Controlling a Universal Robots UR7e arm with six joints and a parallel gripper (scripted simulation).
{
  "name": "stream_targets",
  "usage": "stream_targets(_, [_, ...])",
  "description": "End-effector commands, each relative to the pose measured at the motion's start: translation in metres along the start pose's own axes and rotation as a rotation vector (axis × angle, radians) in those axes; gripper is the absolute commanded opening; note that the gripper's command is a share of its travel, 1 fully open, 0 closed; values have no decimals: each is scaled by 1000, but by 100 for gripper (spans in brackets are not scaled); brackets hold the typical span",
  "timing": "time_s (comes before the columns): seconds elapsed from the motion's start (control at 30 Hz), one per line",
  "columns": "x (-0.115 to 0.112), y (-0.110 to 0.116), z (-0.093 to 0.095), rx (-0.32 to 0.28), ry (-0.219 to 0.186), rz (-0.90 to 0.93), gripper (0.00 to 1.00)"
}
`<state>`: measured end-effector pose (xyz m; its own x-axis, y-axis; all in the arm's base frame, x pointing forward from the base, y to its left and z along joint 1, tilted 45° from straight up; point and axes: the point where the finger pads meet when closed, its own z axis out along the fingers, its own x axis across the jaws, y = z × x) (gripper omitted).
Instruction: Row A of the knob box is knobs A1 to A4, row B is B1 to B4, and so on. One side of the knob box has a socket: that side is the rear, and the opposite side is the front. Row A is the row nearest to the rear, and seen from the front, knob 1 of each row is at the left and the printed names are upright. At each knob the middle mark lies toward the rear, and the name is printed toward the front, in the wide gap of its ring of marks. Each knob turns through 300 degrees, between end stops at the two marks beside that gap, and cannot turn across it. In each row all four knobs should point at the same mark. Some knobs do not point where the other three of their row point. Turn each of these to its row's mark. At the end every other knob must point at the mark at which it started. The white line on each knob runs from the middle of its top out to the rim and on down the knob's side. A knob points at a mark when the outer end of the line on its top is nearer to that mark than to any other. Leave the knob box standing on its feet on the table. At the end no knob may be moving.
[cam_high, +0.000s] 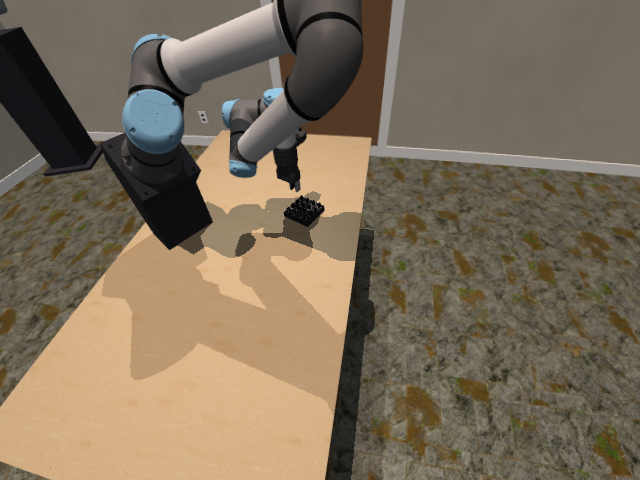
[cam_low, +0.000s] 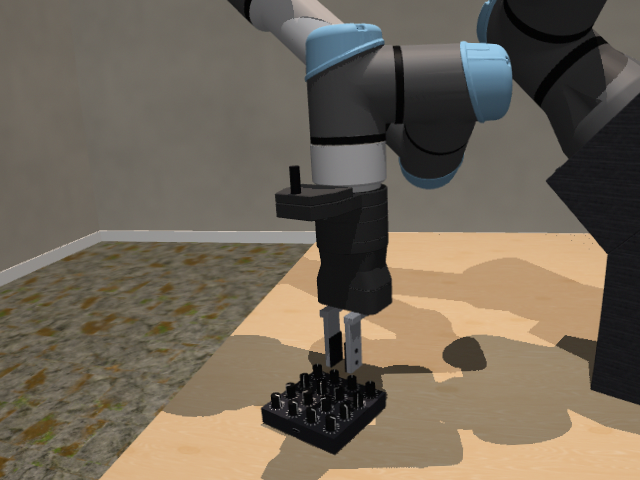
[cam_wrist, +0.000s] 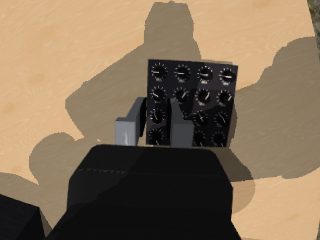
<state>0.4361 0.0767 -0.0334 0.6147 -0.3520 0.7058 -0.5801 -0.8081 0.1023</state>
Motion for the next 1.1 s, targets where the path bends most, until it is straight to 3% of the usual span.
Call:
stream_targets(0.0, [0,0,1,1,0,0,46])
stream_targets(1.07, [0,-1,31,0,-1,1,46])
